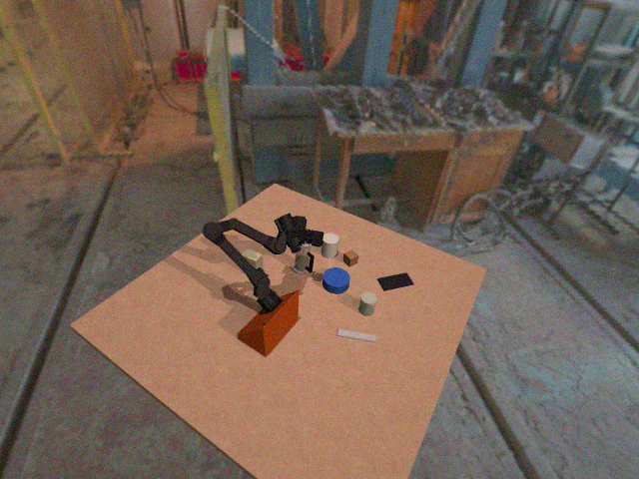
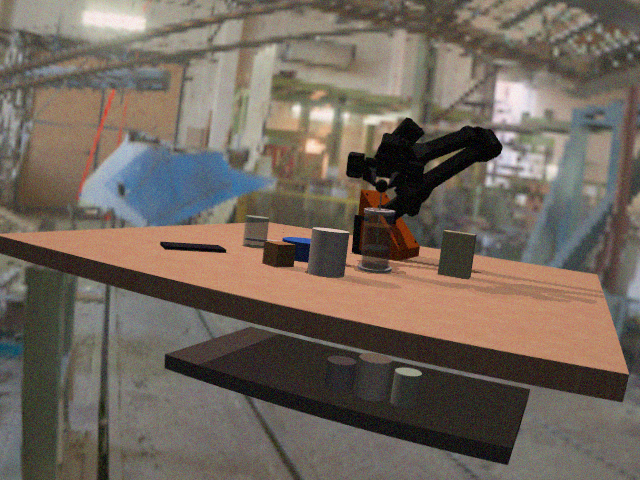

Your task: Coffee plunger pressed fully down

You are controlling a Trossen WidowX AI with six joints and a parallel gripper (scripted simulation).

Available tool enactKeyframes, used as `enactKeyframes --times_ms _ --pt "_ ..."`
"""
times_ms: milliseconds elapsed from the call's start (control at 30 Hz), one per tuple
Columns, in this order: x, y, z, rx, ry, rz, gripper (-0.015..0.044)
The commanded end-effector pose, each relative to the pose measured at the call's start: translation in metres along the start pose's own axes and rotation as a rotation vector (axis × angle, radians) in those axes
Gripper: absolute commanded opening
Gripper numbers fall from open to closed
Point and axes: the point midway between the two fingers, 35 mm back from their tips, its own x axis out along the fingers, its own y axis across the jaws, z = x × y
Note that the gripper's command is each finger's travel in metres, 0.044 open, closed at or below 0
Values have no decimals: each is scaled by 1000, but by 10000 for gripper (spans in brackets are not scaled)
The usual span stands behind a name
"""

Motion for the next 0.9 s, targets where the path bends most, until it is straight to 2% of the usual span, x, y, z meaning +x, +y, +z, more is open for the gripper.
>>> enactKeyframes --times_ms 0,867 --pt "6 -1 -18 34 28 1 126" --pt "18 -1 -21 36 21 7 126"
